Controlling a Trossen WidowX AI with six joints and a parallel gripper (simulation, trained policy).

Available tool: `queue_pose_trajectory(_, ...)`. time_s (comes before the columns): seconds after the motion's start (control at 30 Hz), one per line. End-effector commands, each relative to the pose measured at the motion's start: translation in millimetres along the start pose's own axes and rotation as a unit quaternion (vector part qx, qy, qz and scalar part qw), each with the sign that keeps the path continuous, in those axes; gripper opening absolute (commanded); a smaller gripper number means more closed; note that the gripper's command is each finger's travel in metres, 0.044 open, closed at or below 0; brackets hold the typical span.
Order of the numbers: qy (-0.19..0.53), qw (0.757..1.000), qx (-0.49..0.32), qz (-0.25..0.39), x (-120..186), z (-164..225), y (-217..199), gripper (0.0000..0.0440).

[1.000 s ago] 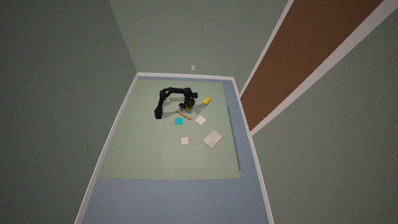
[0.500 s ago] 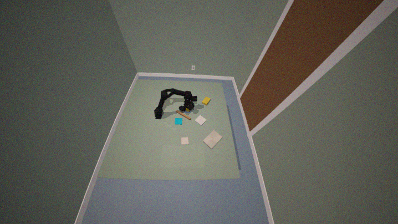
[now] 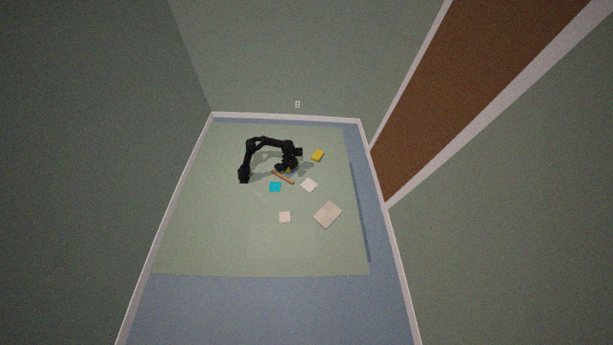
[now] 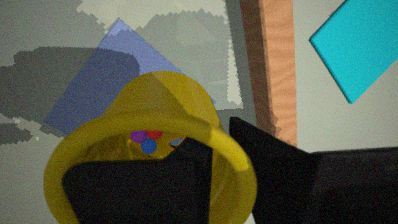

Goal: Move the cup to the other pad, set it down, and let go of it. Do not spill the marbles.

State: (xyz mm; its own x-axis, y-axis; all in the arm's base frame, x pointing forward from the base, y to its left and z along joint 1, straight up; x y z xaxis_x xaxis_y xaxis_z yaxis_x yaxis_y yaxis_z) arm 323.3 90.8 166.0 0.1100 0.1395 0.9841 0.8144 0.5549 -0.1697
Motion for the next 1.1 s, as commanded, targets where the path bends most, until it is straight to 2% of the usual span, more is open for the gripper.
queue_pose_trajectory(0.0, -0.001, 1.000, -0.009, -0.007, 13.1, -3.5, -8.9, 0.0005)
queue_pose_trajectory(0.43, 0.001, 0.997, -0.064, -0.034, 49.4, -20.8, -41.4, 0.0000)
queue_pose_trajectory(1.07, -0.007, 0.987, -0.144, -0.067, 56.7, -55.6, -77.9, 0.0000)
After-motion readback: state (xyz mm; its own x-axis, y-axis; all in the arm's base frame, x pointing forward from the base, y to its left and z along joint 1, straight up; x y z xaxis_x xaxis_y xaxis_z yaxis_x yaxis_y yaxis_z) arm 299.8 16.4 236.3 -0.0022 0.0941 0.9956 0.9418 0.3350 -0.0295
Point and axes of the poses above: the point midway between the two fingers, 35 mm back from their tips, its own x axis back along the fingers, its own y axis across the jaws, z = x × y, the point moved 9 cm from there along x, back along the fingers, and after that the axes turned 11 degrees about -x, right-handed, at the moved point
